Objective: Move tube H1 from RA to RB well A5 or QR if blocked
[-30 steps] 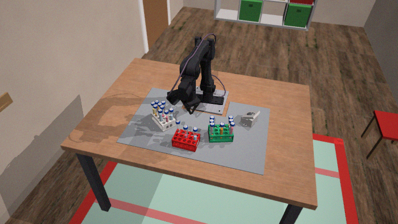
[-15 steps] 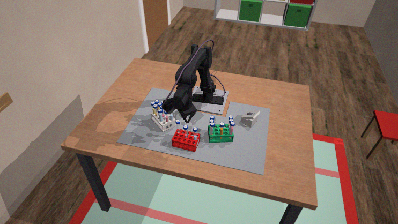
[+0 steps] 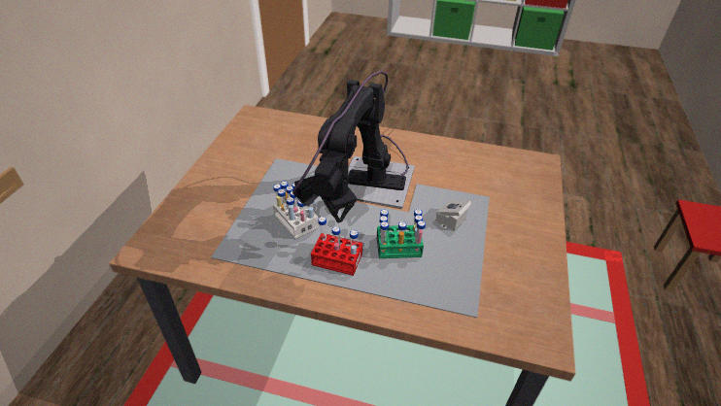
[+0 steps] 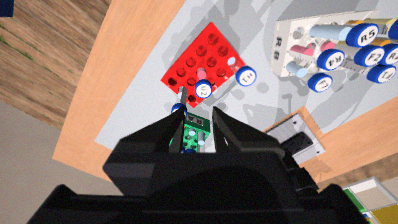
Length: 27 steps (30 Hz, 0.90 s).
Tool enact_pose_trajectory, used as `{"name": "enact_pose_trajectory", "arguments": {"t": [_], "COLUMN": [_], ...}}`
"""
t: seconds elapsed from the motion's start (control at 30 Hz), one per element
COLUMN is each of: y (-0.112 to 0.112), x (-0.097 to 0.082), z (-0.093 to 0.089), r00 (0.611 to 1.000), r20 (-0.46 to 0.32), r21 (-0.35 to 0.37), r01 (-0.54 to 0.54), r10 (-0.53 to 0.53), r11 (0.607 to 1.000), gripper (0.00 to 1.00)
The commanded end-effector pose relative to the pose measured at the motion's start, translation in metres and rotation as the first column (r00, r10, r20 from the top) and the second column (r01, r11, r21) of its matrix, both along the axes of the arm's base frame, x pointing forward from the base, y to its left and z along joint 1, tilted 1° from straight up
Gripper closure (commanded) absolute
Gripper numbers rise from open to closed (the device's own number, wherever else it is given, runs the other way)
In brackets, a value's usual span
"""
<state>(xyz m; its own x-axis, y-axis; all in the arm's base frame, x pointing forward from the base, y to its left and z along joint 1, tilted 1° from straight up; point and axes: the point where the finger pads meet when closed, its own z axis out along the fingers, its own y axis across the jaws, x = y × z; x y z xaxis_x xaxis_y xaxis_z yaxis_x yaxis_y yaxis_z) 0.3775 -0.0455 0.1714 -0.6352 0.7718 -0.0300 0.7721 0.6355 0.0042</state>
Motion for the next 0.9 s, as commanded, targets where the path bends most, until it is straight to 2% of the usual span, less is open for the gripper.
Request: {"name": "enact_pose_trajectory", "arguments": {"t": [0.0,0.57,0.6,0.7,0.73,0.77,0.87], "y": [0.001,0.001,-0.001,-0.002,-0.002,-0.001,-0.002], "x": [-0.01,-0.014,-0.009,-0.009,-0.01,-0.019,-0.016], "z": [0.016,0.015,0.017,0.011,0.014,0.006,0.009], "r00": [1.0,1.0,1.0,1.0,1.0,1.0,1.0], "r20": [-0.027,-0.027,-0.012,-0.013,0.001,-0.024,-0.006], "r21": [0.001,0.001,-0.006,-0.006,-0.007,-0.004,-0.007], "r01": [0.001,0.001,0.004,0.004,0.004,0.004,0.004], "r10": [-0.001,-0.001,-0.004,-0.004,-0.004,-0.004,-0.005], "r11": [1.0,1.0,1.0,1.0,1.0,1.0,1.0], "gripper": [0.7,0.7,0.7,0.7,0.7,0.7,0.7]}}
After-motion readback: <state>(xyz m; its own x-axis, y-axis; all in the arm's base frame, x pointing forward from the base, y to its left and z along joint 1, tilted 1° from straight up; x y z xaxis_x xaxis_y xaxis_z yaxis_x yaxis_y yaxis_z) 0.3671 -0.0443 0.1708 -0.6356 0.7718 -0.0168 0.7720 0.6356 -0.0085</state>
